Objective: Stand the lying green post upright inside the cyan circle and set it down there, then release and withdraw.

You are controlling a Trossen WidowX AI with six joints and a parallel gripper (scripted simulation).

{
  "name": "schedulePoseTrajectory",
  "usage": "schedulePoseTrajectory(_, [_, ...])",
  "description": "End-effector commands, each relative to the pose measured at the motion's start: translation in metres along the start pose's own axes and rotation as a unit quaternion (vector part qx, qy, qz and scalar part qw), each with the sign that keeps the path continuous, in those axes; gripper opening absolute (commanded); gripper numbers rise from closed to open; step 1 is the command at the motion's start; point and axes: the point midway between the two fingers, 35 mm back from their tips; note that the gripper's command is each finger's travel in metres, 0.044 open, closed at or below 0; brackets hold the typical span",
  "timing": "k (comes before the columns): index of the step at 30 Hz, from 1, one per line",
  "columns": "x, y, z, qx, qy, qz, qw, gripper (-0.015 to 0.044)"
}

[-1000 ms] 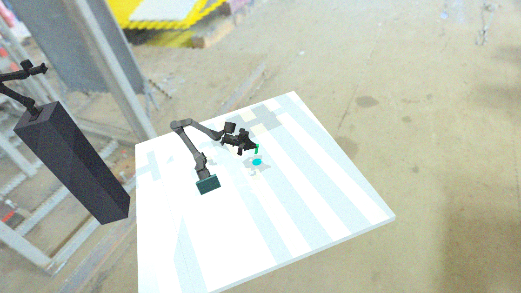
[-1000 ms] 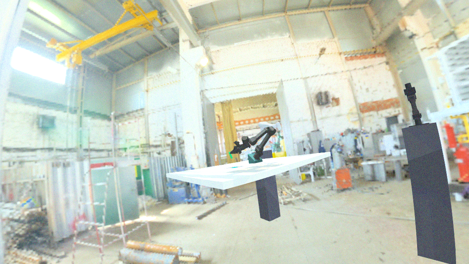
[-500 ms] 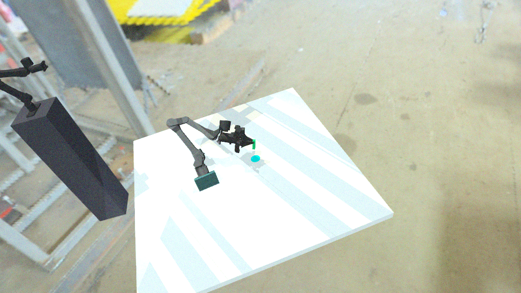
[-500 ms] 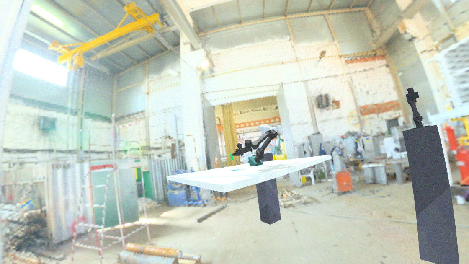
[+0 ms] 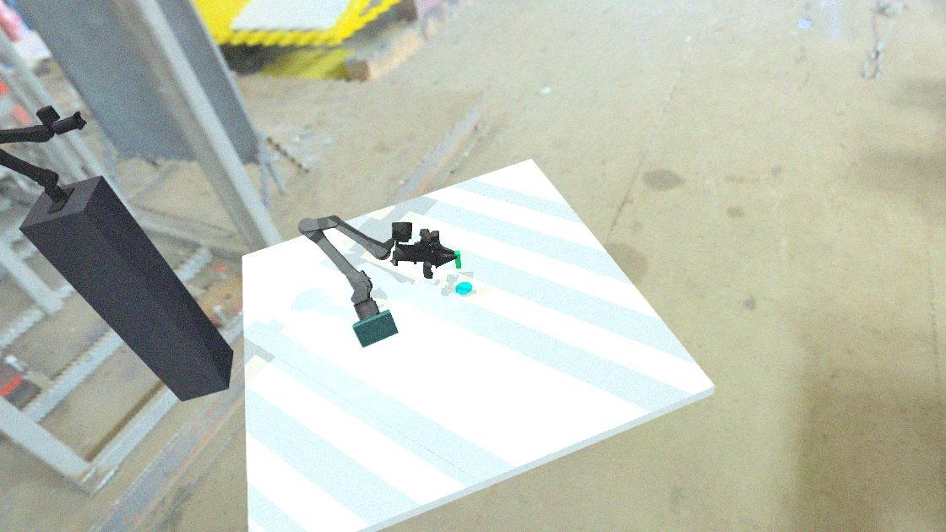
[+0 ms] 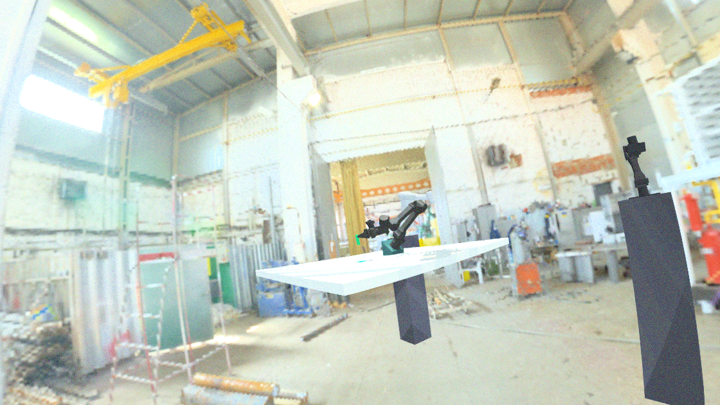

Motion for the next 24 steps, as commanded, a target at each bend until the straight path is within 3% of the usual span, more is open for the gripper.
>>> schedulePoseTrajectory(1, [0.0021,0.0000,0.0051,0.005,-0.016,-0.011,1.000,0.0023])
schedulePoseTrajectory(24, [-0.0005,0.0008,0.0069,0.008,-0.027,-0.019,0.999,0.0023])
Point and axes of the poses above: the point midway between the two fingers, 35 mm back from their tips, its own z axis back along the fingers, its own y axis across the jaws, x = y × z, and after that the axes turned 8 degrees about z, right-handed
